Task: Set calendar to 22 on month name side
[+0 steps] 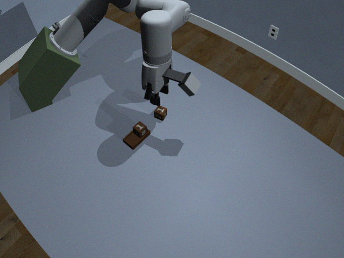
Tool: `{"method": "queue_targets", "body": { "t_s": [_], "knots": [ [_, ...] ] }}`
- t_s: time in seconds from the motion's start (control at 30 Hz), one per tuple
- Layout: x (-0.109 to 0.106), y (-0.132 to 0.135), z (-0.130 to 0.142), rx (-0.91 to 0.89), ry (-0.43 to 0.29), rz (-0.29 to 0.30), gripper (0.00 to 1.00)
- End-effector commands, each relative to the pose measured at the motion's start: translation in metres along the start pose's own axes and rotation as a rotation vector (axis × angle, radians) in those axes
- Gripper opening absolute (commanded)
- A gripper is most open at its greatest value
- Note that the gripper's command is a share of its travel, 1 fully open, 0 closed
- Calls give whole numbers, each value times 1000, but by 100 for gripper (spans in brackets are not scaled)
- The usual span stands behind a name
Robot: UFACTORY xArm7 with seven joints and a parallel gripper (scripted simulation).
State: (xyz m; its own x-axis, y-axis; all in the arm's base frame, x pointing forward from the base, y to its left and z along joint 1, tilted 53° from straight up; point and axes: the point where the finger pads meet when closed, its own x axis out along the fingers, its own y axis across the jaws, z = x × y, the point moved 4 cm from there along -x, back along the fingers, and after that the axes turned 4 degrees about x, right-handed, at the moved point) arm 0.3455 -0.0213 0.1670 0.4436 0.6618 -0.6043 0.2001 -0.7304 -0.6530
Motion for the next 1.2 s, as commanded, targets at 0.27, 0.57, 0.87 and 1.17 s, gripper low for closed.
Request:
{"method": "queue_targets", "body": {
  "t_s": [0.27, 0.57, 0.87, 1.17],
  "knots": [
    [0, 1, -1, 0, 3, 2, 49],
    [4, 0, -1, 0, 3, 2, 49],
    [14, 0, -1, 0, 3, 2, 49],
    [26, 0, -1, 0, 3, 2, 49]
  ]
}}
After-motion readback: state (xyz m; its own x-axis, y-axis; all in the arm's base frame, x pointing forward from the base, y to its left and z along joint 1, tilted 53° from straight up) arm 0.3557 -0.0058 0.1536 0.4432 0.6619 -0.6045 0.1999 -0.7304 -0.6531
